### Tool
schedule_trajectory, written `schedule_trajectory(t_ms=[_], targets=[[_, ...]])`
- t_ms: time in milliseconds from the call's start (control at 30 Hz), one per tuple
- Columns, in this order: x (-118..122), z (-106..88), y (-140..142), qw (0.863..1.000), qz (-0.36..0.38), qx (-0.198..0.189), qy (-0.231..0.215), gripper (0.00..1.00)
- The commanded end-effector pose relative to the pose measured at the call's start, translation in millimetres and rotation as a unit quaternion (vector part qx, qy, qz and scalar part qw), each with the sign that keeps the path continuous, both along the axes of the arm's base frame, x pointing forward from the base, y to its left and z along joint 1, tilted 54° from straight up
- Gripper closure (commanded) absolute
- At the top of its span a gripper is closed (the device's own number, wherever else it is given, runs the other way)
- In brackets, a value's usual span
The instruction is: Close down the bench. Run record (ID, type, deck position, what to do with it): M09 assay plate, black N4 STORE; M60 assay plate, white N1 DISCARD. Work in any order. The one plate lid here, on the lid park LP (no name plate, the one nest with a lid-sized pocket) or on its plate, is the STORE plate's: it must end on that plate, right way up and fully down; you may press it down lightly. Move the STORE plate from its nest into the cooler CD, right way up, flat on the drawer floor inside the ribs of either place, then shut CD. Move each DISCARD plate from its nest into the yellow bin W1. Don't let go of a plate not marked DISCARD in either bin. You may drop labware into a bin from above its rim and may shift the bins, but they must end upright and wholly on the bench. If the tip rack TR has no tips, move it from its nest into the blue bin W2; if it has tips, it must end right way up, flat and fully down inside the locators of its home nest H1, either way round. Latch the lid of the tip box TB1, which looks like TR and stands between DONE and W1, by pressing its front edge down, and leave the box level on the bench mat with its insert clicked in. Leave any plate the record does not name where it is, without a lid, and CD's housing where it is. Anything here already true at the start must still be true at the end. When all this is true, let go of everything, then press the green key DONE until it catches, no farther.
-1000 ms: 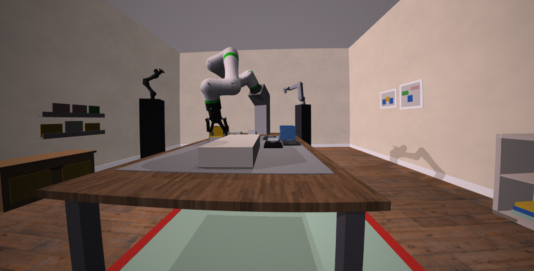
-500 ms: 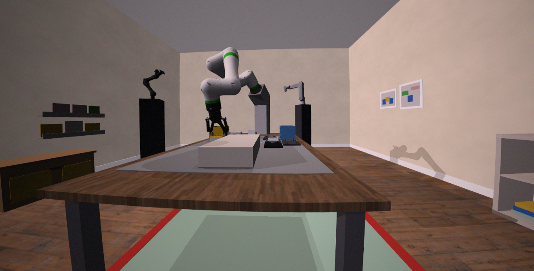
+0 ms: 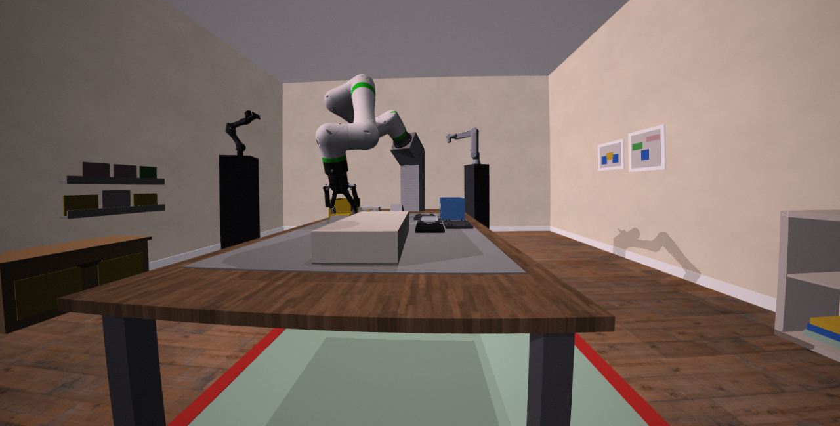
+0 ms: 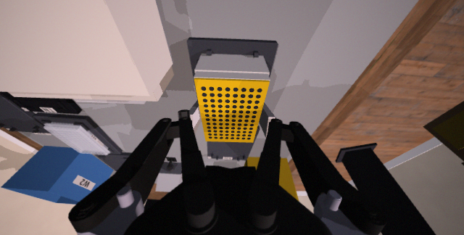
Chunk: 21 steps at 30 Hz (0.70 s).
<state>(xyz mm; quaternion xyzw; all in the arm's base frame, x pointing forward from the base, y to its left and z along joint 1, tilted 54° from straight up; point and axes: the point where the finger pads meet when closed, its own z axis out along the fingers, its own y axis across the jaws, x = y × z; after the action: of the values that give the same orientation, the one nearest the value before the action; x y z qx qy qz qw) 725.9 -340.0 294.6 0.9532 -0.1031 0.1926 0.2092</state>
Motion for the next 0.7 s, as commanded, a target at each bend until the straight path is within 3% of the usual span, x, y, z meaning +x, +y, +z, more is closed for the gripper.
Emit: schedule_trajectory(t_ms=[0, 667], targets=[[-0.5, 0.6, 0.4, 1.0, 0.0, 0.0, 0.0, 1.0], [-4.6, 4.1, 3.1, 1.0, 0.0, 0.0, 0.0, 1.0]])
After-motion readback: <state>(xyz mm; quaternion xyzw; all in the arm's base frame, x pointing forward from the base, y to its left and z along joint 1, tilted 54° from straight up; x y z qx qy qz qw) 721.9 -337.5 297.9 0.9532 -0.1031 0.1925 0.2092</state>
